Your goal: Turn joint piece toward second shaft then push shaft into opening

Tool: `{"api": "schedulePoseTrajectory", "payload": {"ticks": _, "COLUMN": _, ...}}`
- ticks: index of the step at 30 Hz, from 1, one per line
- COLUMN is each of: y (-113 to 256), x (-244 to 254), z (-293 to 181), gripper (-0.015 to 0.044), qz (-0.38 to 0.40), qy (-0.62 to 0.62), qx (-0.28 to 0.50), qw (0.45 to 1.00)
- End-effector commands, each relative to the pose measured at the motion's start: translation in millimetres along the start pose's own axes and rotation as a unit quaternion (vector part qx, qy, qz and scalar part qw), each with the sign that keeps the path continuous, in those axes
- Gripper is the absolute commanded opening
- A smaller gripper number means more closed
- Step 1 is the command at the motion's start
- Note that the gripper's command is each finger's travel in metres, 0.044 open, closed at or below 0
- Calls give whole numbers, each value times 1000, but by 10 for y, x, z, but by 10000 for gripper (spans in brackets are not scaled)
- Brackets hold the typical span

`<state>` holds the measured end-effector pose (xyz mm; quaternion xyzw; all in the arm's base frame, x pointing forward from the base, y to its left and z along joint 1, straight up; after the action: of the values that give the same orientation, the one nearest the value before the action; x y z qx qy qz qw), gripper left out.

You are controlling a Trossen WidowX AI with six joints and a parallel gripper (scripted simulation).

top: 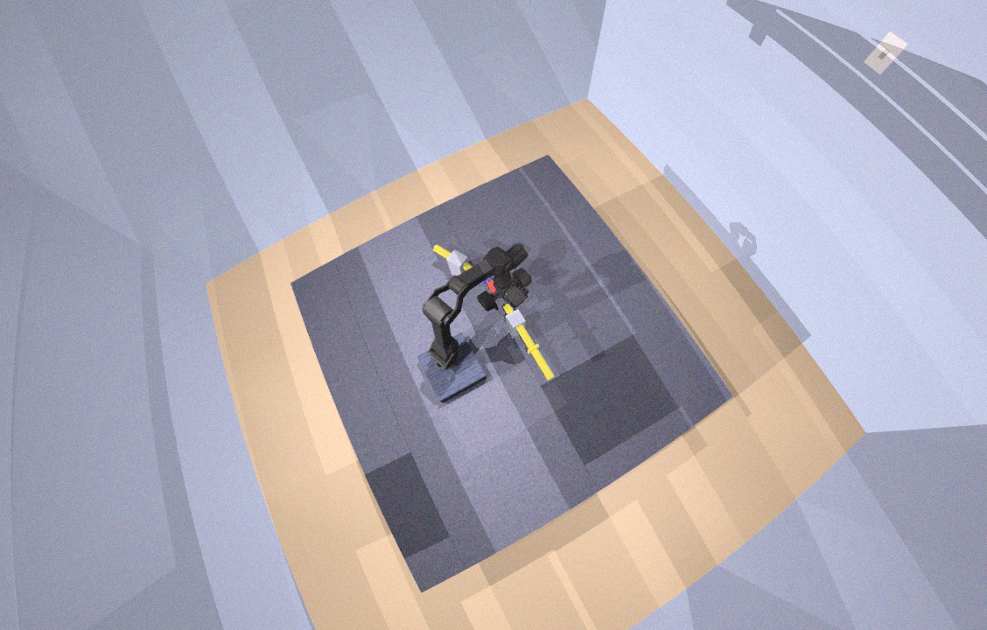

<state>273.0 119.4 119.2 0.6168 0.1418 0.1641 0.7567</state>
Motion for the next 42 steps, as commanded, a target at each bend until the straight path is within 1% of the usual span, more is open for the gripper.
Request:
{"api": "schedulePoseTrajectory", "payload": {"ticks": 1, "y": 30, "x": 38, "z": -152, "gripper": 440, "qz": 0, "qy": 2, "qx": -1, "qw": 1000}}
{"api": "schedulePoseTrajectory", "payload": {"ticks": 10, "y": 106, "x": 85, "z": -534, "gripper": 440, "qz": 0, "qy": 2, "qx": 0, "qw": 1000}}
{"api": "schedulePoseTrajectory", "payload": {"ticks": 32, "y": -187, "x": 93, "z": -544, "gripper": 440, "qz": 0, "qy": 1, "qx": 0, "qw": 1000}}
{"api": "schedulePoseTrajectory", "payload": {"ticks": 42, "y": -187, "x": 93, "z": -544, "gripper": 182, "qz": 0, "qy": 1, "qx": 0, "qw": 1000}}
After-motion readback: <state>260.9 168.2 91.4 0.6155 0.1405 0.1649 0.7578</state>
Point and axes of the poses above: the point midway between the two fingers, 35 mm back from their tips, its own y axis back along the fingers, its own x axis across the jaws, z = x × y, the point moved 3 cm from there along y, back along the fingers, and after that the axes turned 11 degrees about y, right-handed, at the moved point
